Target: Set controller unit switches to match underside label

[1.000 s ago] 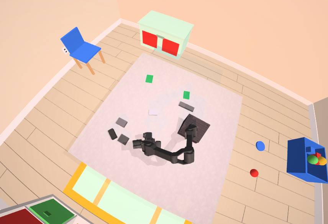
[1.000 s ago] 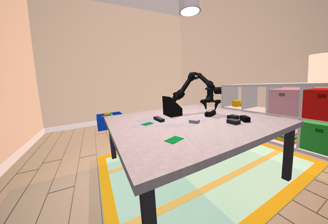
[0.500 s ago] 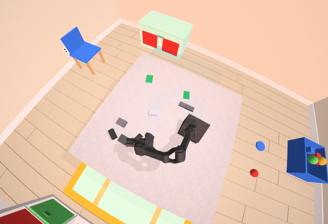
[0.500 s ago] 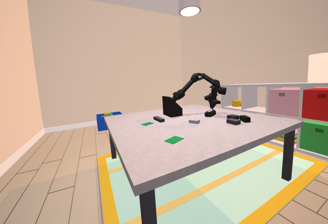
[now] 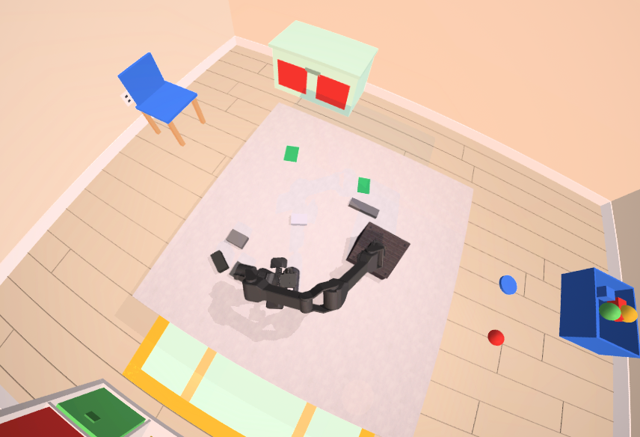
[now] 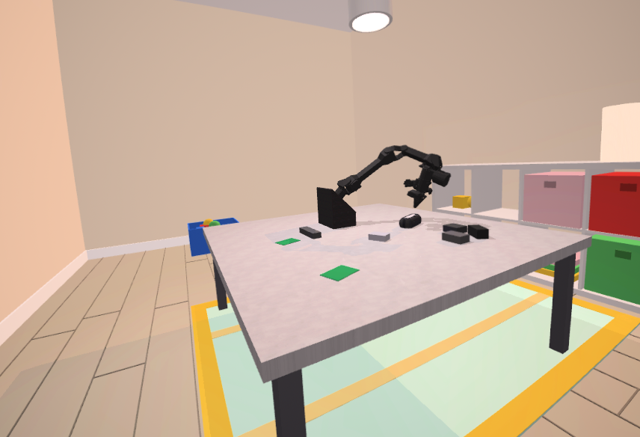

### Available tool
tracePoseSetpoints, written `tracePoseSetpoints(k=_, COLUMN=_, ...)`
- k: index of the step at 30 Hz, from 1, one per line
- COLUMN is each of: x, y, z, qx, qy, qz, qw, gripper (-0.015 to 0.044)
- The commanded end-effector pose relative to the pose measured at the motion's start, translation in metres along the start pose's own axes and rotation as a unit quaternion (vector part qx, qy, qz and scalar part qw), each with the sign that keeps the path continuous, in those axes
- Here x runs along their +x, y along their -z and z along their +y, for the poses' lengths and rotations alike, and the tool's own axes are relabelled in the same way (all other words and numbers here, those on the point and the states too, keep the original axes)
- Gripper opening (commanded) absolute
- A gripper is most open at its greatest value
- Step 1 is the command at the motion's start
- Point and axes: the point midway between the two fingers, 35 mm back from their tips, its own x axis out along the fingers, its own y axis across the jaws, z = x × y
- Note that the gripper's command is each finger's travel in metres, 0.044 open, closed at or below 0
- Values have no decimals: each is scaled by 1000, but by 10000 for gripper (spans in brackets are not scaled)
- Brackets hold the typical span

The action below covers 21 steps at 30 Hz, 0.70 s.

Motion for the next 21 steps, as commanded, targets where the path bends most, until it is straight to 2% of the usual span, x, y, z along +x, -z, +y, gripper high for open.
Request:
tracePoseSetpoints(k=1, x=-2, y=1, z=-1, qx=24, qy=3, qz=-4, qw=1000, gripper=0)
tracePoseSetpoints(k=16, x=-2, y=1, z=-1, qx=24, qy=3, qz=-4, qw=1000, gripper=0)
tracePoseSetpoints(k=19, x=-1, y=0, z=-3, qx=-6, qy=-1, qz=2, qw=1000, gripper=79)
tracePoseSetpoints(k=21, x=1, y=-2, z=-8, qx=-92, qy=-13, qz=19, qw=995, gripper=131)
